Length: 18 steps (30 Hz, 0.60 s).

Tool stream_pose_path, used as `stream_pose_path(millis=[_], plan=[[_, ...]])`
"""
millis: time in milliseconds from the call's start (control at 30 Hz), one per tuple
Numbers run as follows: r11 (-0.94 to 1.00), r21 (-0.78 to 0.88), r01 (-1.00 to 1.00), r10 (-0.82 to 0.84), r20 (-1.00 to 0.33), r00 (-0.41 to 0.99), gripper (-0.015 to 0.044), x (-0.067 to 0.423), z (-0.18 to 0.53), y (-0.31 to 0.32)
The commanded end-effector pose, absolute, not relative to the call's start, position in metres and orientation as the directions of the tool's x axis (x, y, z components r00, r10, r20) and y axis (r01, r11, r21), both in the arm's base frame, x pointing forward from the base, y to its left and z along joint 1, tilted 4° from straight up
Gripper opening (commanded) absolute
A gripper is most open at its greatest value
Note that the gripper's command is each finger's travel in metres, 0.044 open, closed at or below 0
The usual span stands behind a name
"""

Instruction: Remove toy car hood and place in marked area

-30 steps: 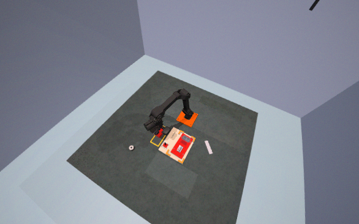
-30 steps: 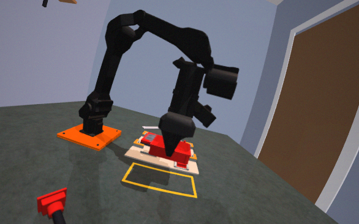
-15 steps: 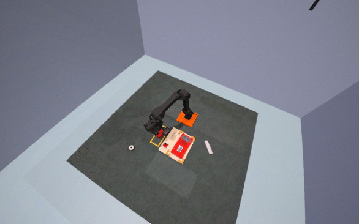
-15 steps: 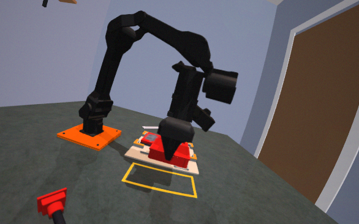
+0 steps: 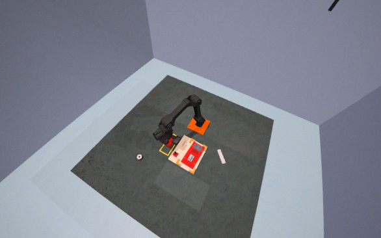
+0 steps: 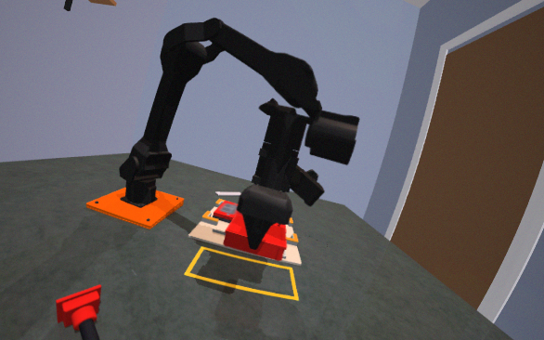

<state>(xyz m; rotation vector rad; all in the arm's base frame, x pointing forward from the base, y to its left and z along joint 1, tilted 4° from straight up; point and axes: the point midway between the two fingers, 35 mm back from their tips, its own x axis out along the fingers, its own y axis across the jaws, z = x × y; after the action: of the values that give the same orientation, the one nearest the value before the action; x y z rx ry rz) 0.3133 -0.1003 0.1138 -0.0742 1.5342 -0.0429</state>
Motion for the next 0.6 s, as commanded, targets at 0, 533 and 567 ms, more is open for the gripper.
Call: stream_pose_path(millis=[0,533,567], plan=[[0.997,-0.074,-0.022,-0.073,-0.997,0.036,0.0000,0.313,0.111,-0.100],[0.997,-0.074,-0.022,-0.073,-0.997,0.036,0.0000,0.314,0.101,-0.101],[0.997,-0.074,-0.022,-0.073,-0.997,0.036,0.0000,0.314,0.100,-0.101]])
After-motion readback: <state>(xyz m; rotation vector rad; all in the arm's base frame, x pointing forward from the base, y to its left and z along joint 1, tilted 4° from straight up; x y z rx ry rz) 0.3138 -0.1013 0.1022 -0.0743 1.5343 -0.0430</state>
